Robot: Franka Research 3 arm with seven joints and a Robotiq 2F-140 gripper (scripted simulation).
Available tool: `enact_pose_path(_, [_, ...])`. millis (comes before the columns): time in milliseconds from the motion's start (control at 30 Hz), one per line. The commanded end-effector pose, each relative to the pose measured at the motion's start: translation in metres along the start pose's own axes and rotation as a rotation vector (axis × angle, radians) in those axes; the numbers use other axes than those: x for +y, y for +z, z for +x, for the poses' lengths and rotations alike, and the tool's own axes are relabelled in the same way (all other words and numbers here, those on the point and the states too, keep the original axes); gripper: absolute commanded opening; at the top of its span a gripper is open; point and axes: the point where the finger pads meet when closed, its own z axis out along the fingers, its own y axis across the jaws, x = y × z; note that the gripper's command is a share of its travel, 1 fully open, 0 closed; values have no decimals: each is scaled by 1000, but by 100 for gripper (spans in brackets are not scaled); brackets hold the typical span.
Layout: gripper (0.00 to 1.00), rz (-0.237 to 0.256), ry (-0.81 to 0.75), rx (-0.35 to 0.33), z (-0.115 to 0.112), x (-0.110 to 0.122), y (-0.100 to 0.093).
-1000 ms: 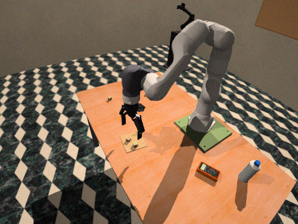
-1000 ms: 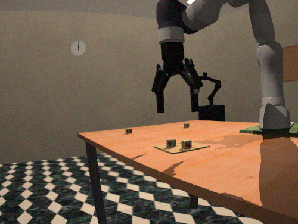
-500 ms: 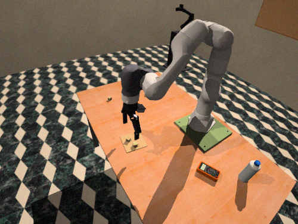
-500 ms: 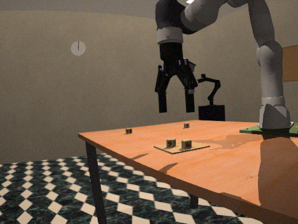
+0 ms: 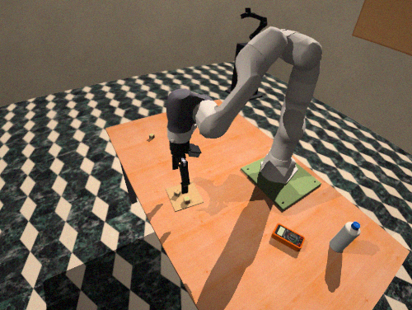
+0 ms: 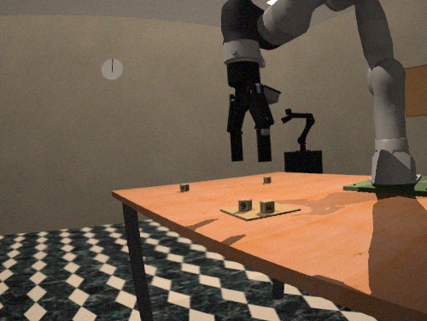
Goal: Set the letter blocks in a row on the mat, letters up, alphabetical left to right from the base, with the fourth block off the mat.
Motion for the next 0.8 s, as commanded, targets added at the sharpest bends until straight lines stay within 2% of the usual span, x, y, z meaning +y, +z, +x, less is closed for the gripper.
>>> enact_pose_path(0, [100,12,139,6,-1,-1,0])
enact_pose_path(767, [100,13,442,4,-4,-9,1])
